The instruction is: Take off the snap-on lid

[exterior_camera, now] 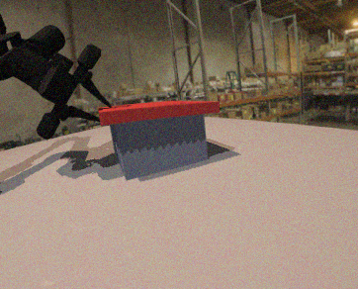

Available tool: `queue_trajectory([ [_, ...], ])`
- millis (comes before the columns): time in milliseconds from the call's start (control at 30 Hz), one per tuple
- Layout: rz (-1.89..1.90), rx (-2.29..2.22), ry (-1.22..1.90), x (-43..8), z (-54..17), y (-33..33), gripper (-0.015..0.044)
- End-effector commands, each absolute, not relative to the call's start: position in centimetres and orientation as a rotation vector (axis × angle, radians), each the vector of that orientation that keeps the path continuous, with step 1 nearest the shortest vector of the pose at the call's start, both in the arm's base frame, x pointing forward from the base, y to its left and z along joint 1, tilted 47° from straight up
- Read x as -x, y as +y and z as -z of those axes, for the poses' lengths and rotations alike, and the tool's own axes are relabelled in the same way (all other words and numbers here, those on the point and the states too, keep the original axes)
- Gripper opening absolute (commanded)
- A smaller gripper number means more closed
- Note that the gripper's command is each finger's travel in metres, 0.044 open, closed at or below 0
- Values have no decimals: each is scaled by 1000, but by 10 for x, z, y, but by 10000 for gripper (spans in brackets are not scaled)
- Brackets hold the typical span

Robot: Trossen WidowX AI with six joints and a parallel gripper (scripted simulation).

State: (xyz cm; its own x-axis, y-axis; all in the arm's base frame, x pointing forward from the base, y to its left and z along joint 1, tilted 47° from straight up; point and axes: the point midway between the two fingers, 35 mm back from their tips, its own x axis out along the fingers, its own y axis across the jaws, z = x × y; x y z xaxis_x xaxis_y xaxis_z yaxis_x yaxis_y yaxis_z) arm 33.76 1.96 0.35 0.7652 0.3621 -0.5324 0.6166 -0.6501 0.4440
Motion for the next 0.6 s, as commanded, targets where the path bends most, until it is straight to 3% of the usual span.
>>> queue_trajectory([
  [0, 528, -2335, 717, -338, -7, 16, 0],
  [567, 530, -2335, 719, -338, -8, 14, 0],
])
